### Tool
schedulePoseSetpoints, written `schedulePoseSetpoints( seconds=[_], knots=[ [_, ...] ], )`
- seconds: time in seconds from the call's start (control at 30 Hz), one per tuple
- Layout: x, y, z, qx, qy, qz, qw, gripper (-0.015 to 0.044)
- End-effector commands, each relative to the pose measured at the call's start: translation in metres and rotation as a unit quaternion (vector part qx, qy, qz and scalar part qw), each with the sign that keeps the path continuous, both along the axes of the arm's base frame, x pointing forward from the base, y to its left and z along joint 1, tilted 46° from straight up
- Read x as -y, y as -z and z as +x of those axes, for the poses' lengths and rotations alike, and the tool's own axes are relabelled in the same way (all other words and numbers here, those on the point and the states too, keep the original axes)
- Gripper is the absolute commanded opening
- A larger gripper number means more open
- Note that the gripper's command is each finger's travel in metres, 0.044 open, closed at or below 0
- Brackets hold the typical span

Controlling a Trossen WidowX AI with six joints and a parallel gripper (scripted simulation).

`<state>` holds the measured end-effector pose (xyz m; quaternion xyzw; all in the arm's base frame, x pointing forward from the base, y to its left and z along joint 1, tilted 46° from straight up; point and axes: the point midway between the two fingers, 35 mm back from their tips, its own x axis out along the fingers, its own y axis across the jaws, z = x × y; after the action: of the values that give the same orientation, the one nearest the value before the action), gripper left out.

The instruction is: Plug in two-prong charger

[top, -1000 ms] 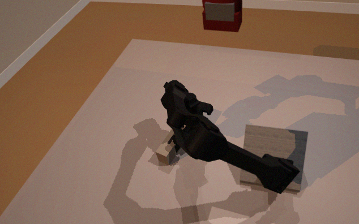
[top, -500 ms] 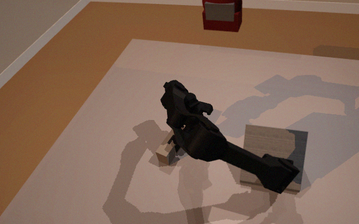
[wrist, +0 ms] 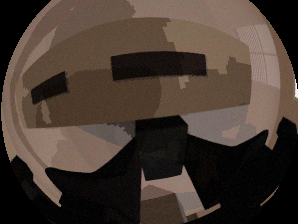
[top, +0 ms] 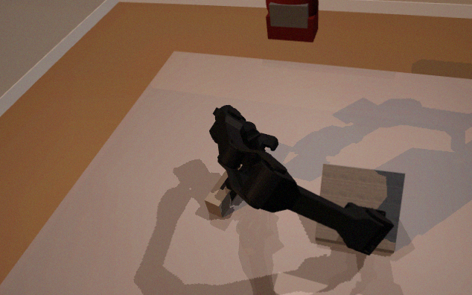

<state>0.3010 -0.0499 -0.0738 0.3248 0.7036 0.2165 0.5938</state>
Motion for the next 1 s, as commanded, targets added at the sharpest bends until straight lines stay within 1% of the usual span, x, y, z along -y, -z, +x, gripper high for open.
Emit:
schedulePoseSetpoints(
  seconds=[0.0, 0.97],
  knots=[
    [0.000, 0.001, 0.001, -0.004, 0.003, 0.003, 1.000, 0.0000],
    [0.001, 0.003, 0.012, -0.004, 0.003, 0.003, 1.000, 0.0000]
  ],
)
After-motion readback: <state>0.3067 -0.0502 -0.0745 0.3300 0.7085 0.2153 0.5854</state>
